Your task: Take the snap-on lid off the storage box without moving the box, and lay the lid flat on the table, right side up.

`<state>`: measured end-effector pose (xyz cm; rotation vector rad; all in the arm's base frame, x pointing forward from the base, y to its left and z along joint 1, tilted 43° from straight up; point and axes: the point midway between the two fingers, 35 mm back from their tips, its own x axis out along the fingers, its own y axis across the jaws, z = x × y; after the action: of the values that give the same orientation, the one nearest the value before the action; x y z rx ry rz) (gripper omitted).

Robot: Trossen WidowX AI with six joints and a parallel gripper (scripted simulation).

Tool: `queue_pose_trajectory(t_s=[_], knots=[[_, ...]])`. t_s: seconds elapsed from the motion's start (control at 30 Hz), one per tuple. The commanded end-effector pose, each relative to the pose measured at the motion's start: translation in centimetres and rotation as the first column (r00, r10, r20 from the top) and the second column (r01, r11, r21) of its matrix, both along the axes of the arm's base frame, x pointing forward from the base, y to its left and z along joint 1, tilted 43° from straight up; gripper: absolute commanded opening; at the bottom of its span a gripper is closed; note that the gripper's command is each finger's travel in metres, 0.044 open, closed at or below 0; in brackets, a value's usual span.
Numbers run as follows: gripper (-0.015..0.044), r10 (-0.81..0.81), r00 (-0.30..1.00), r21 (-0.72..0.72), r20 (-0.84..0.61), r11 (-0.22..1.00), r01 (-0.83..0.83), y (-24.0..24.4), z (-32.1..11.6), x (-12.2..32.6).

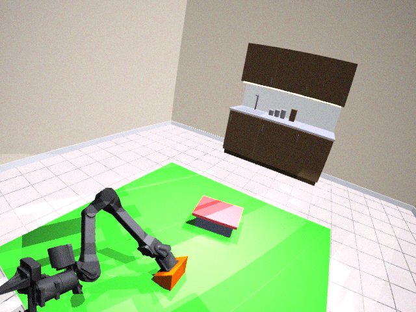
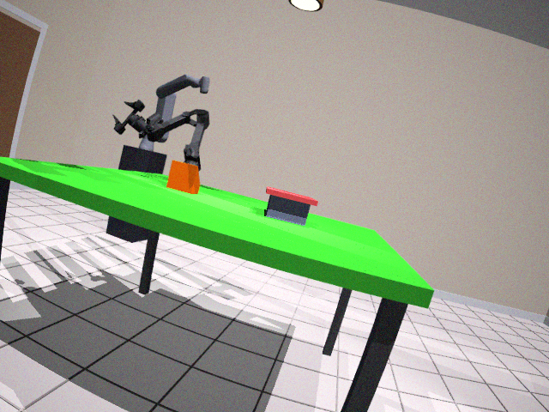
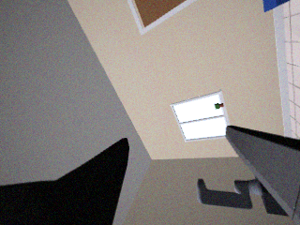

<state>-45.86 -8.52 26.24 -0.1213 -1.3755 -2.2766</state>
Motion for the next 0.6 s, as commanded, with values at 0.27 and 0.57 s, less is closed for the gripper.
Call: queue_pose_trajectory(t_s=[0.27,0.57], knots=[[0.0235,0.323,0.928,0.048,0.184,0.94,-0.337,-12.4,-3.9,3.5],[0.0235,0.582,0.728,0.059,0.362,0.766,-0.641,-22.9,-7.7,11.0]])
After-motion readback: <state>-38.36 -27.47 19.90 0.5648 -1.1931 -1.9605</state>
